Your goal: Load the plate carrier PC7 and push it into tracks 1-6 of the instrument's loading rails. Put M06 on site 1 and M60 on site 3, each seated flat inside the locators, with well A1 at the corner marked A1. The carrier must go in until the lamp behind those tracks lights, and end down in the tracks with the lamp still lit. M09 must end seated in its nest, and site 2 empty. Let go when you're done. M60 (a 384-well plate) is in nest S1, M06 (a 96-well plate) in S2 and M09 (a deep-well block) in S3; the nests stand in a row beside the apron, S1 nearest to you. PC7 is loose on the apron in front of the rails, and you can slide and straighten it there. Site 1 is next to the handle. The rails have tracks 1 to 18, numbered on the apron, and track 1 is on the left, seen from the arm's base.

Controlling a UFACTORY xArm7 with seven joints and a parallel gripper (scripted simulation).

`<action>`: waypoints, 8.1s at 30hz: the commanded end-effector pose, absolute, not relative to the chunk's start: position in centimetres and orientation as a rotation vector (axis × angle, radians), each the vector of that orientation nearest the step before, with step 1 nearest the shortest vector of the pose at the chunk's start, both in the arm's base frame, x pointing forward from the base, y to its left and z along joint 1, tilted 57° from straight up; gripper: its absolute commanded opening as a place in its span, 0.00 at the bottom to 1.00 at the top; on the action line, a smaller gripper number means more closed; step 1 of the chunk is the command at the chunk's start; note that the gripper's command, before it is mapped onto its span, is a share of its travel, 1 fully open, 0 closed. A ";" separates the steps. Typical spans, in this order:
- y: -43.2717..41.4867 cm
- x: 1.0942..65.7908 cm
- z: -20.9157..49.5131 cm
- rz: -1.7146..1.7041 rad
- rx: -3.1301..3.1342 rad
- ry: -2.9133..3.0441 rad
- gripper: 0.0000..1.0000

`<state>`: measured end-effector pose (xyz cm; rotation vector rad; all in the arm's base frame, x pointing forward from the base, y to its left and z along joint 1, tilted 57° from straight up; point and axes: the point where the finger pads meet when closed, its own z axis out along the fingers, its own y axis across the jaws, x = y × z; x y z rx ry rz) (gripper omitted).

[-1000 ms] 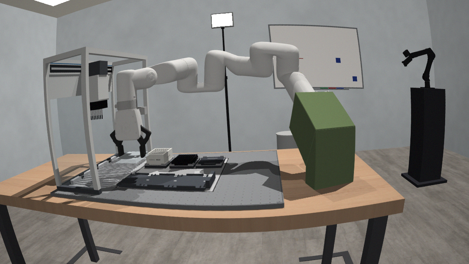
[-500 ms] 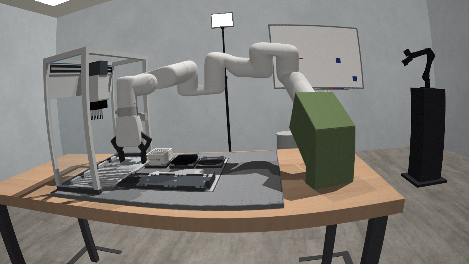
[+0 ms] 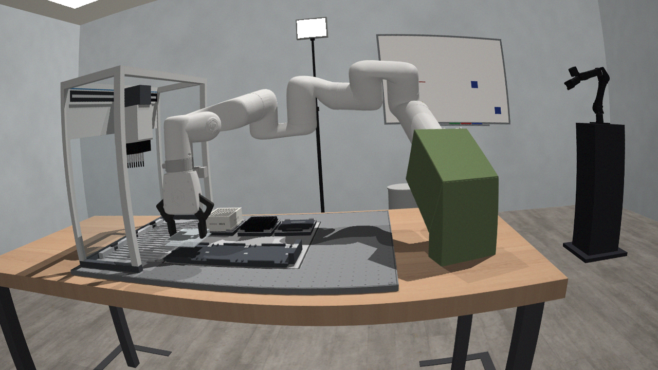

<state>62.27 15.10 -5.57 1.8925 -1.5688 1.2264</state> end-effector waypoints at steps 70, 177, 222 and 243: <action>13.2 63.4 -7.1 1.227 1.898 -1.570 1.00; 21.5 59.2 -1.1 1.227 1.899 -1.570 1.00; 12.8 53.8 7.6 1.226 1.903 -1.561 1.00; 6.6 50.1 13.8 1.227 1.902 -1.560 1.00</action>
